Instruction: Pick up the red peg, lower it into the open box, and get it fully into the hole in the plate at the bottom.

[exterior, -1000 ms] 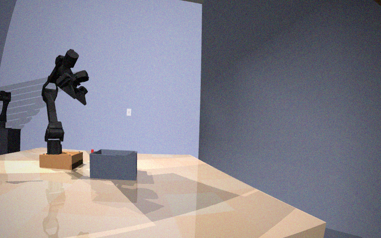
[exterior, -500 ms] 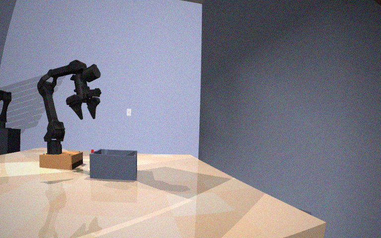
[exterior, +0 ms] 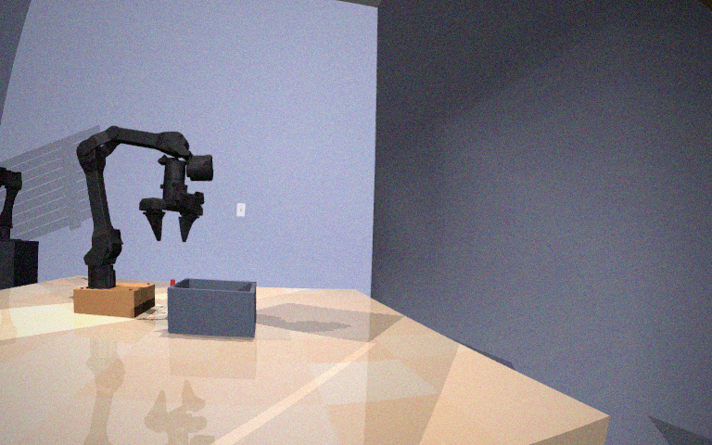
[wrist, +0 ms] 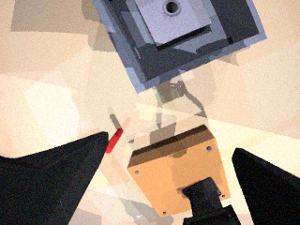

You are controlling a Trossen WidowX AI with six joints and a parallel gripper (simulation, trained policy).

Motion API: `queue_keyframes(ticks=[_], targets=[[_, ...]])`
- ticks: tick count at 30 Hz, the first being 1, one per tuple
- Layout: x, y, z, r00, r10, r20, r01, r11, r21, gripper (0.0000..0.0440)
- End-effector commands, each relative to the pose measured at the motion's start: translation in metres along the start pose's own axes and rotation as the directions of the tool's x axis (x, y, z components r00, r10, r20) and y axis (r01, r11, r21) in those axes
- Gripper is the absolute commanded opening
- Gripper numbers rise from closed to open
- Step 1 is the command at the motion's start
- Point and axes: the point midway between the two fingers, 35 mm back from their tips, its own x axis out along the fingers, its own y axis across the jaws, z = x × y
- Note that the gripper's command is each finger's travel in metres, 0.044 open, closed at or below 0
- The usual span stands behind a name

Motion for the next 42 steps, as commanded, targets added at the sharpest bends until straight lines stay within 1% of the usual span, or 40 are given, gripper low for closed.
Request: queue_keyframes(ticks=[1,11,21,30,42], targets=[[0.007,0.009,-0.008,0.999,-0.038,-0.028,0.038,0.999,0.023,0.044],[0.03,0.043,-0.041,0.982,-0.164,-0.089,0.171,0.982,0.083,0.044],[0.06,0.066,-0.074,0.962,-0.257,-0.089,0.265,0.958,0.106,0.044],[0.094,0.08,-0.09,0.959,-0.282,-0.041,0.285,0.954,0.096,0.044],[0.145,0.086,-0.095,0.964,-0.263,0.048,0.26,0.964,0.062,0.044]])
